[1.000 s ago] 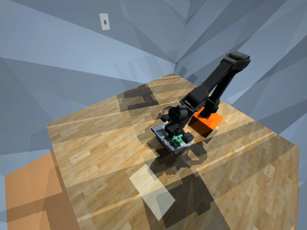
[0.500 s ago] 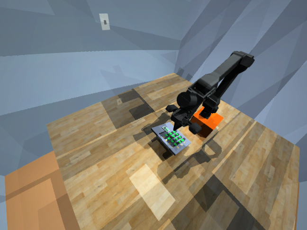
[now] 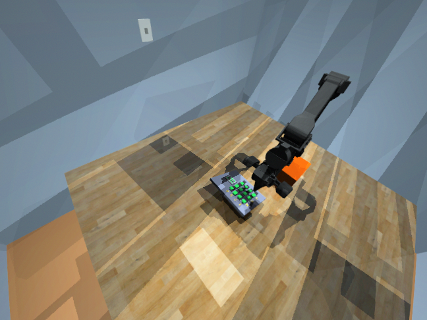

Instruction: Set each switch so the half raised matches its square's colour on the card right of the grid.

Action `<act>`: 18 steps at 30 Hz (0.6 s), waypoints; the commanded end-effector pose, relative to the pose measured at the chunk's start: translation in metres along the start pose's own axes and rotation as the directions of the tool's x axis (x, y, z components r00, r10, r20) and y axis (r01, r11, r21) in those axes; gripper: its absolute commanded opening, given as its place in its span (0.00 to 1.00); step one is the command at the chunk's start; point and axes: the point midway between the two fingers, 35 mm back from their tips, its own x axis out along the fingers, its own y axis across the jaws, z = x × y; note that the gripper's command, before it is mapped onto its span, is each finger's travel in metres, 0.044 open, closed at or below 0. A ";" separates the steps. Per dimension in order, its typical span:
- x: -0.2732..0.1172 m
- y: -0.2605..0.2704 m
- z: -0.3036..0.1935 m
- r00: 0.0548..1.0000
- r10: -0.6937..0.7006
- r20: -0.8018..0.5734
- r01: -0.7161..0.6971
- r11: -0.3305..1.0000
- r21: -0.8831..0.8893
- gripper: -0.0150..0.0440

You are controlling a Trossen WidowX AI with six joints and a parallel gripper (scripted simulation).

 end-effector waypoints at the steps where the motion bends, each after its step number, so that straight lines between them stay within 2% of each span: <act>1: 0.016 0.000 -0.007 1.000 -0.005 -0.029 0.005 1.000 0.001 0.25; 18: 0.036 -0.001 -0.007 1.000 -0.005 -0.029 0.005 1.000 0.001 0.25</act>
